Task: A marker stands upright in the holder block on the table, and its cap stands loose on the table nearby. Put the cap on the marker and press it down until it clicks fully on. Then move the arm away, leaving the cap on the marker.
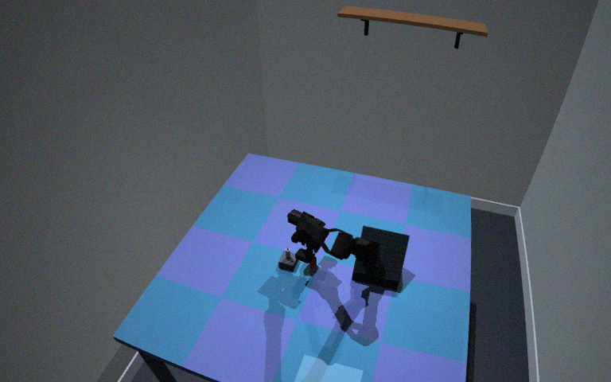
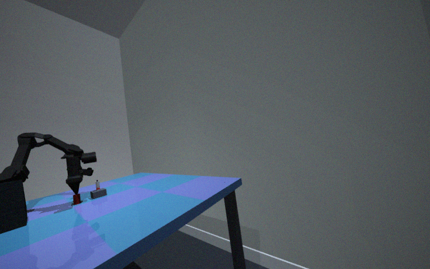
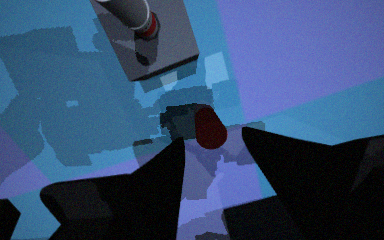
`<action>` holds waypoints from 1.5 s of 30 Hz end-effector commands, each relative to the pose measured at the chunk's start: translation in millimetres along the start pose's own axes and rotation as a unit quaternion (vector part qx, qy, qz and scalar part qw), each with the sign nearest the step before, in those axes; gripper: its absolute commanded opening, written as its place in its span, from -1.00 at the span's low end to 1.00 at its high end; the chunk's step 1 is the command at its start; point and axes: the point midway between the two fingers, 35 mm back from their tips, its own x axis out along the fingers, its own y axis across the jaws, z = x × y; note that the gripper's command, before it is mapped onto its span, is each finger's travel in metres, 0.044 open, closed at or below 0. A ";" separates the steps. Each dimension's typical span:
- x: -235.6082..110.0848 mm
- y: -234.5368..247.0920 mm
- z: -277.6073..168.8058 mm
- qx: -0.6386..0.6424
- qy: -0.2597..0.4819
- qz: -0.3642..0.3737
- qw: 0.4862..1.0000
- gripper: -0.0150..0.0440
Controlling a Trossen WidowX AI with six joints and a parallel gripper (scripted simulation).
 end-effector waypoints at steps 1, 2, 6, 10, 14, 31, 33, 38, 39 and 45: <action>8.3 -0.6 -1.1 0.005 0.003 0.002 1.000 0.35; 9.9 -0.6 -1.0 0.005 0.003 0.001 1.000 0.35; 16.5 -0.6 -1.1 0.005 0.003 0.001 1.000 0.35; 23.0 -0.6 -1.4 0.005 0.003 0.002 1.000 0.35; 29.3 -0.4 -1.9 0.005 0.003 0.002 1.000 0.35; 44.1 0.2 -3.8 0.005 0.004 0.004 1.000 -0.12; 44.1 0.2 -3.8 0.005 0.004 0.004 1.000 -0.16; 44.1 0.2 -3.8 0.005 0.004 0.004 1.000 -0.27; 43.7 0.2 -3.7 0.005 0.004 0.004 1.000 -0.36; 32.3 -0.6 -2.0 0.005 0.003 0.002 1.000 -0.49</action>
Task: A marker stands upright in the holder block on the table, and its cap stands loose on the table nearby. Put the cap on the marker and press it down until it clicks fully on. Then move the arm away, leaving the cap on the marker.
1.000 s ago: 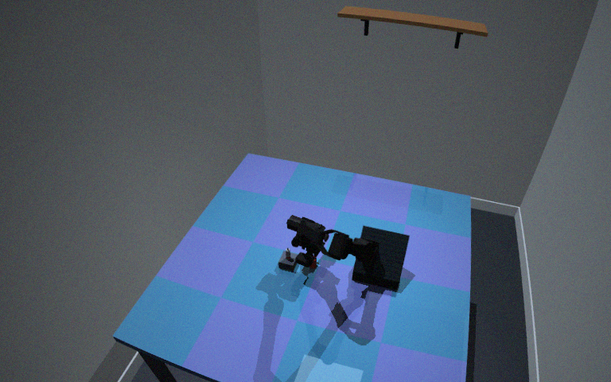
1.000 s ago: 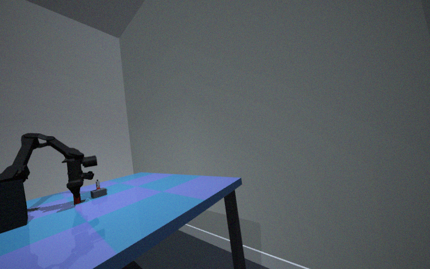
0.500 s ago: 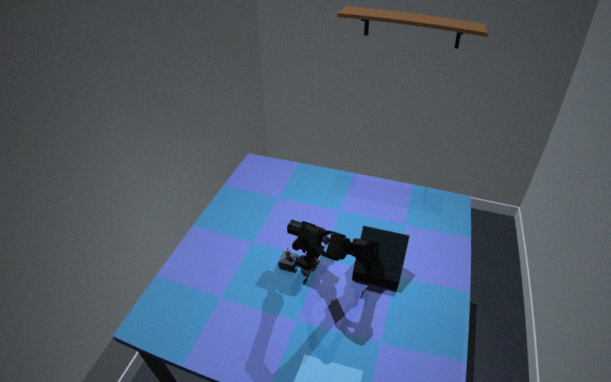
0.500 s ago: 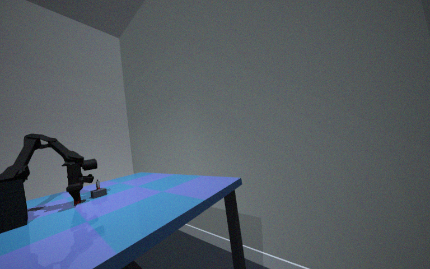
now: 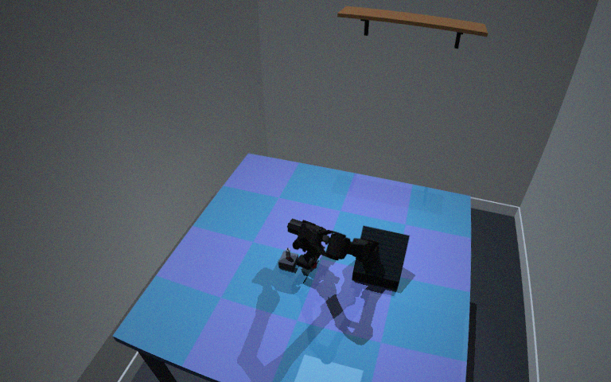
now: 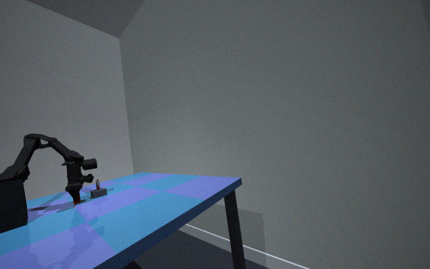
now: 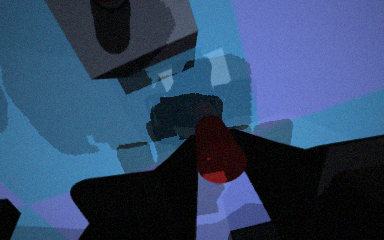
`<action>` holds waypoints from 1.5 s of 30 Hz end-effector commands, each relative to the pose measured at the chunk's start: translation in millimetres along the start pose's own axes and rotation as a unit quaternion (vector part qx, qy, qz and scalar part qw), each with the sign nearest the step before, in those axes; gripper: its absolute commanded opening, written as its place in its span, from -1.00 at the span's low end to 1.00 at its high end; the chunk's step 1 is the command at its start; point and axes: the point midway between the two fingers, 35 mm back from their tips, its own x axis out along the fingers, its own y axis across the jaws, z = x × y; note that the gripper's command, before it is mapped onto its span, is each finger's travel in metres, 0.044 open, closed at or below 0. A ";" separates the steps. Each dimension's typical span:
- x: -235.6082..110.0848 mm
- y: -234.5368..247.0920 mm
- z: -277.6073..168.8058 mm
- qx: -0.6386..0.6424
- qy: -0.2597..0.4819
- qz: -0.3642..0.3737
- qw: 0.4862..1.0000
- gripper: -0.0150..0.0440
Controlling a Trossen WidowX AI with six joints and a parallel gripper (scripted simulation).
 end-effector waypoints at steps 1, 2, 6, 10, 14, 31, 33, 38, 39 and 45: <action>-9.5 0.1 2.9 -0.004 -0.004 -0.001 1.000 -0.49; -11.7 0.0 3.1 -0.004 -0.004 -0.001 1.000 -0.49; -20.6 -0.3 3.5 -0.004 -0.004 -0.002 1.000 -0.49; -29.7 -0.4 3.6 -0.004 -0.004 -0.002 1.000 -0.49; -38.8 -0.3 3.1 -0.004 -0.004 -0.002 1.000 -0.49; -63.9 5.2 14.5 -0.005 -0.004 -0.001 1.000 -0.49; -66.2 6.6 18.5 -0.005 -0.004 -0.001 1.000 -0.49; -72.1 10.4 28.3 -0.005 -0.004 -0.001 1.000 -0.49; -73.3 11.1 30.2 -0.005 -0.004 -0.001 1.000 -0.49; -80.3 15.7 41.6 -0.005 -0.005 -0.001 1.000 -0.49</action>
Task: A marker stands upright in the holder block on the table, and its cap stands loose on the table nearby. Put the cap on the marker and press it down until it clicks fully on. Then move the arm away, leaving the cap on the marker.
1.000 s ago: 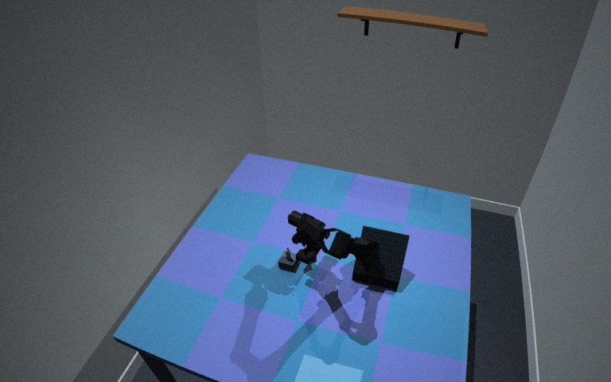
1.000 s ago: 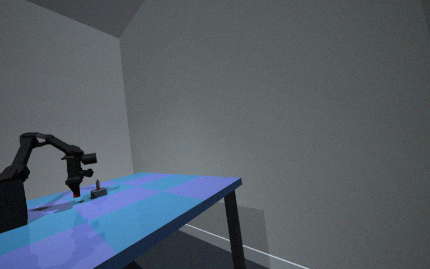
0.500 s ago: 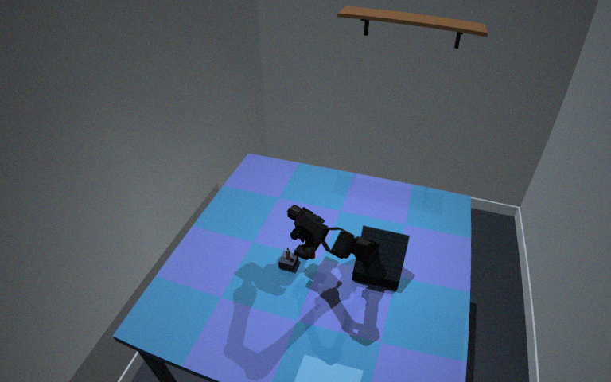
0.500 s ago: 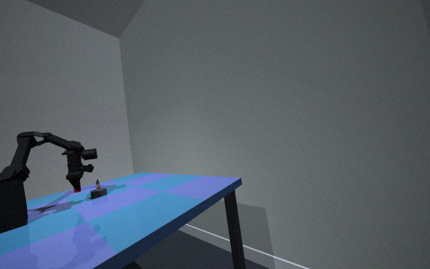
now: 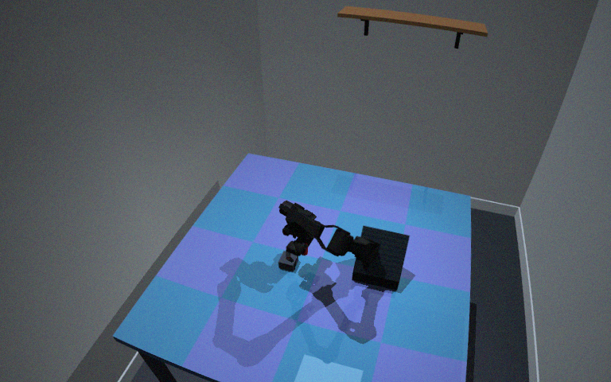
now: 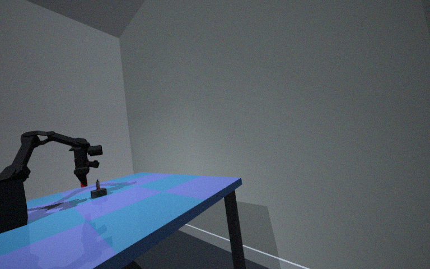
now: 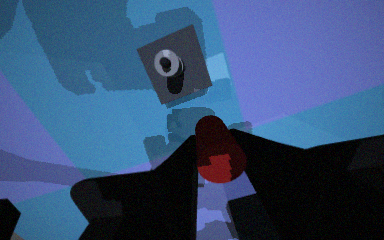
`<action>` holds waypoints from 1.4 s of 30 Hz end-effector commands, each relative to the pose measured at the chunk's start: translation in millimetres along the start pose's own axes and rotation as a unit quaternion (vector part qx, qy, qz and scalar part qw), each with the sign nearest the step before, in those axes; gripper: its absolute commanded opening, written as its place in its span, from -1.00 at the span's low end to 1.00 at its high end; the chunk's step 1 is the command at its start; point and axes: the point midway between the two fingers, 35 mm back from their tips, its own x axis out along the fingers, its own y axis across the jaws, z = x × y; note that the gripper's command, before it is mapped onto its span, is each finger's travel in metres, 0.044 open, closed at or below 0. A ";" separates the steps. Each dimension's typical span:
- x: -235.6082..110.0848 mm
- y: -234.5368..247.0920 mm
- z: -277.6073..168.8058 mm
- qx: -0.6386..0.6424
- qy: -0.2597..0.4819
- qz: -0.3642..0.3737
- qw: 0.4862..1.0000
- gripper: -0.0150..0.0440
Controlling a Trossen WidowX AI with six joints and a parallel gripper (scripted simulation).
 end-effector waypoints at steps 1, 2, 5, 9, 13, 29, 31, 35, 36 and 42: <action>-4.3 1.9 8.1 -0.001 0.002 -0.001 1.000 -0.49; -5.4 2.7 10.0 -0.001 0.002 -0.001 1.000 -0.49; -8.8 4.9 15.5 -0.001 0.002 -0.001 1.000 -0.49; -13.4 7.9 22.8 -0.001 0.002 -0.001 1.000 -0.49; -17.9 10.9 29.9 -0.002 0.001 -0.001 1.000 -0.49; -35.8 22.9 56.4 -0.002 0.001 -0.001 1.000 -0.49; -38.0 24.4 59.5 -0.002 0.001 -0.001 1.000 -0.49; -40.8 26.3 63.3 -0.002 0.001 -0.001 1.000 -0.49; -40.5 26.3 63.3 -0.002 0.001 -0.001 1.000 -0.49; -34.9 26.3 63.1 -0.002 0.001 -0.001 1.000 -0.49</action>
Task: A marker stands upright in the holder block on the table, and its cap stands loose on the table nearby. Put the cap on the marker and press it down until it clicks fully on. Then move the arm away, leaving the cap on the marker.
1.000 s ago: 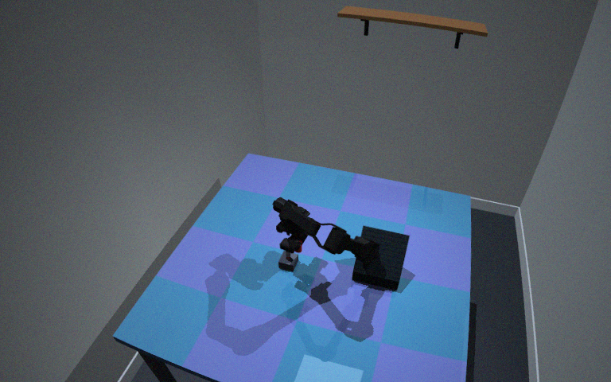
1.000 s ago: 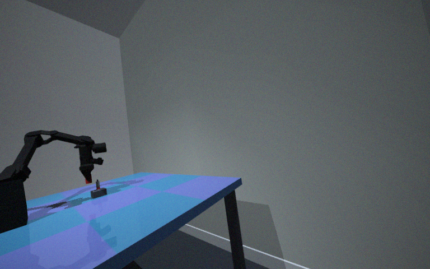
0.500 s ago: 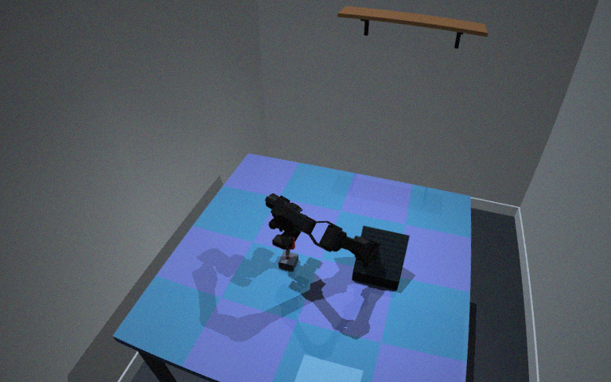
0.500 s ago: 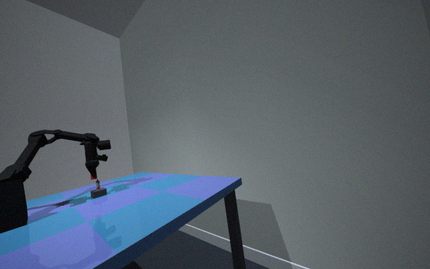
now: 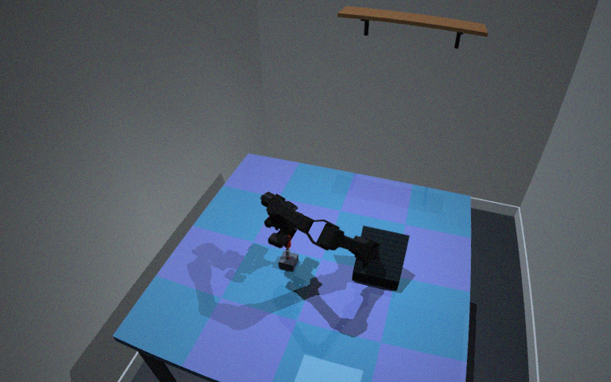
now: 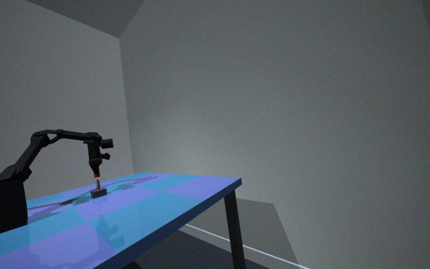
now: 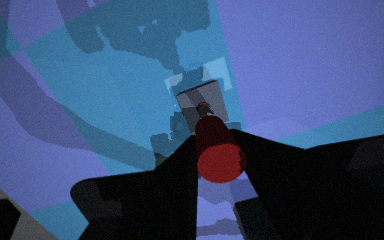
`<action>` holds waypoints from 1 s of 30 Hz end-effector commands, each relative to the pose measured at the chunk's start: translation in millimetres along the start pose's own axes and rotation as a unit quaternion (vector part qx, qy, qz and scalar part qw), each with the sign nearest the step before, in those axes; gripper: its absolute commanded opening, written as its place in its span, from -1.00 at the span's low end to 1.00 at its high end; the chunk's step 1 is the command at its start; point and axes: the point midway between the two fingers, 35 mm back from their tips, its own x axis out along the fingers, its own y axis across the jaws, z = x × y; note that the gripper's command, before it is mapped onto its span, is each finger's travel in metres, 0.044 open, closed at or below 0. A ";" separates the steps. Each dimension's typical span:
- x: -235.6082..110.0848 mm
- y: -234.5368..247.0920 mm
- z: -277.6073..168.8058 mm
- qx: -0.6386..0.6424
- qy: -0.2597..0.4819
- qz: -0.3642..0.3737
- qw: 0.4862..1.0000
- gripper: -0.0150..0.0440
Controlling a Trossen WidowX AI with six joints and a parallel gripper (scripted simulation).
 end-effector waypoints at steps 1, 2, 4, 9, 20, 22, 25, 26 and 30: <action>3.6 -0.7 0.2 0.003 0.002 0.000 1.000 -0.49; 4.1 -0.8 0.2 0.003 0.002 0.000 1.000 -0.49; 6.0 -0.8 0.4 0.003 0.002 -0.001 1.000 -0.49; 13.9 -0.9 0.9 0.003 0.002 -0.001 1.000 -0.49; 32.1 -0.9 1.4 0.003 0.002 -0.001 1.000 -0.49; 35.4 -0.8 1.3 0.003 0.002 -0.001 1.000 -0.49; 40.2 -0.9 1.1 0.003 0.002 0.000 1.000 -0.49; 41.8 -0.9 1.0 0.003 0.002 0.000 1.000 -0.49; 48.0 -0.9 0.7 0.003 0.002 0.000 1.000 -0.49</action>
